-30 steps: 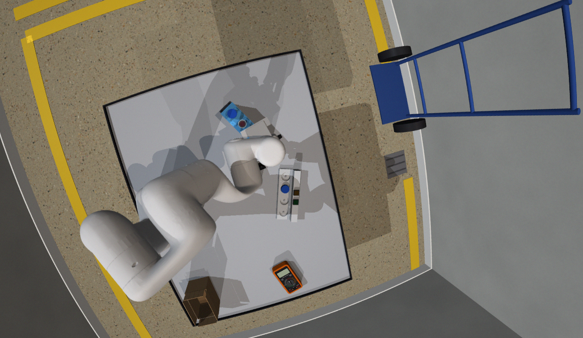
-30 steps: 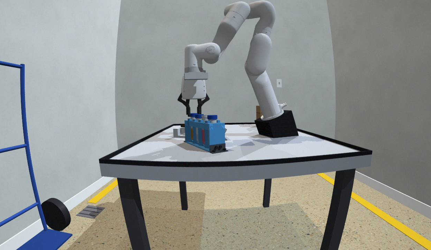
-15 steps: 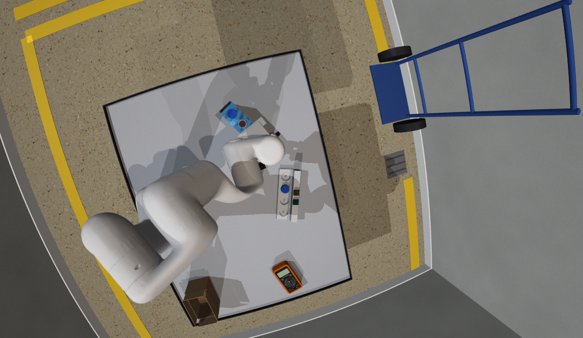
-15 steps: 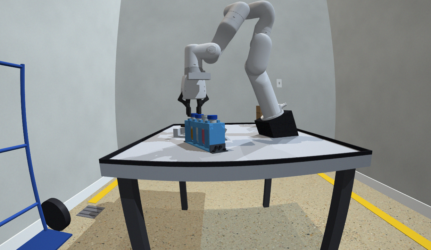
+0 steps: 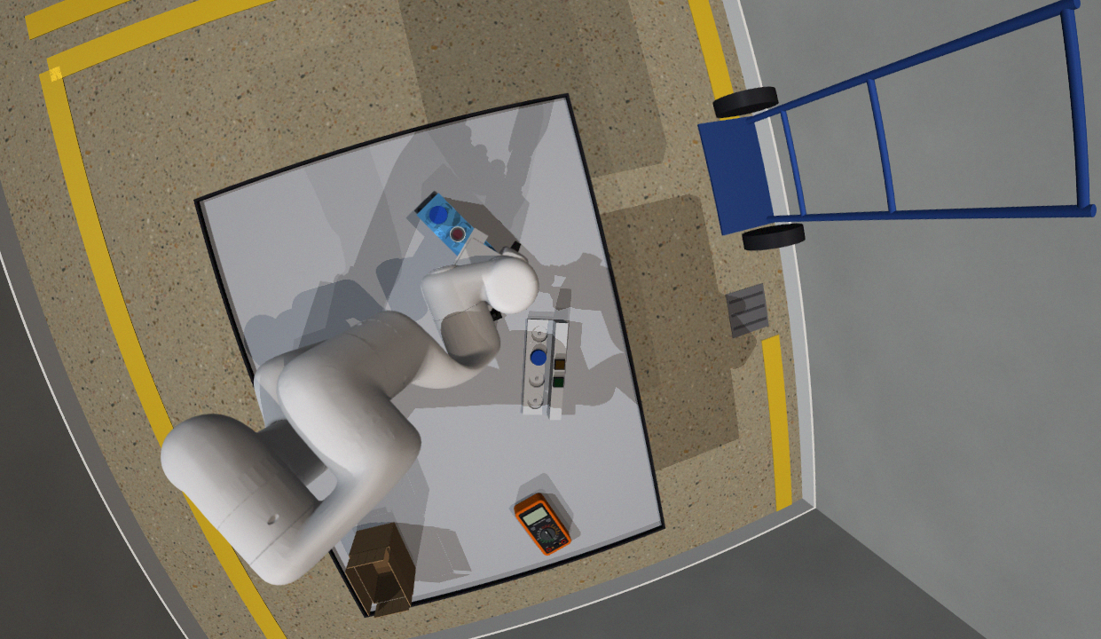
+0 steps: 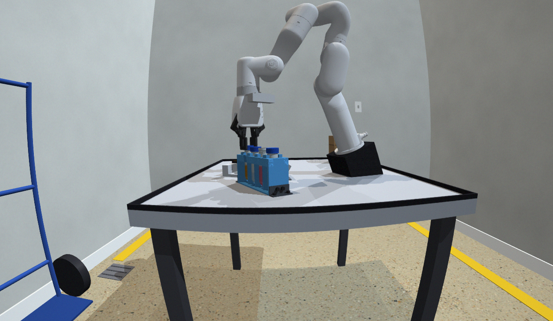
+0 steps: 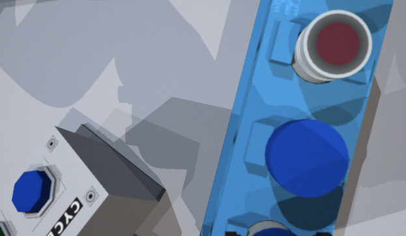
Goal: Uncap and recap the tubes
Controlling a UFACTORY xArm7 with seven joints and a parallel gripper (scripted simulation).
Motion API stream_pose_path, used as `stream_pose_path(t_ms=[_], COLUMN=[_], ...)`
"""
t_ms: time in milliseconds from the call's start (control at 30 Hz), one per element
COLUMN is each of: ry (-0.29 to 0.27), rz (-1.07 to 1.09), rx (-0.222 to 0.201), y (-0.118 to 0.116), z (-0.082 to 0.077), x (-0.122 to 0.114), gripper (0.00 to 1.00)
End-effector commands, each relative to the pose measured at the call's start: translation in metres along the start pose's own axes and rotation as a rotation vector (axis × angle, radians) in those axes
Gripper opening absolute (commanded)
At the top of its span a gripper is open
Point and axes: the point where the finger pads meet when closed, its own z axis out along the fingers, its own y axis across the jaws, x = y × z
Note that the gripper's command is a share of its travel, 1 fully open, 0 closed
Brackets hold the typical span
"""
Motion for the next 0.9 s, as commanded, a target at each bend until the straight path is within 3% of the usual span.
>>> stream_pose_path(t_ms=[0,300,433,867], ry=[0.003,0.003,0.004,0.004], rz=[-0.011,-0.011,0.251,0.251], rx=[-0.005,-0.005,-0.005,-0.005], y=[0.0009,0.0009,0.0009,0.0011], z=[-0.0008,-0.0008,-0.0028,-0.0079], x=[-0.0005,-0.0005,-0.0007,-0.0011], gripper=[0.46,0.46,0.46,0.46])
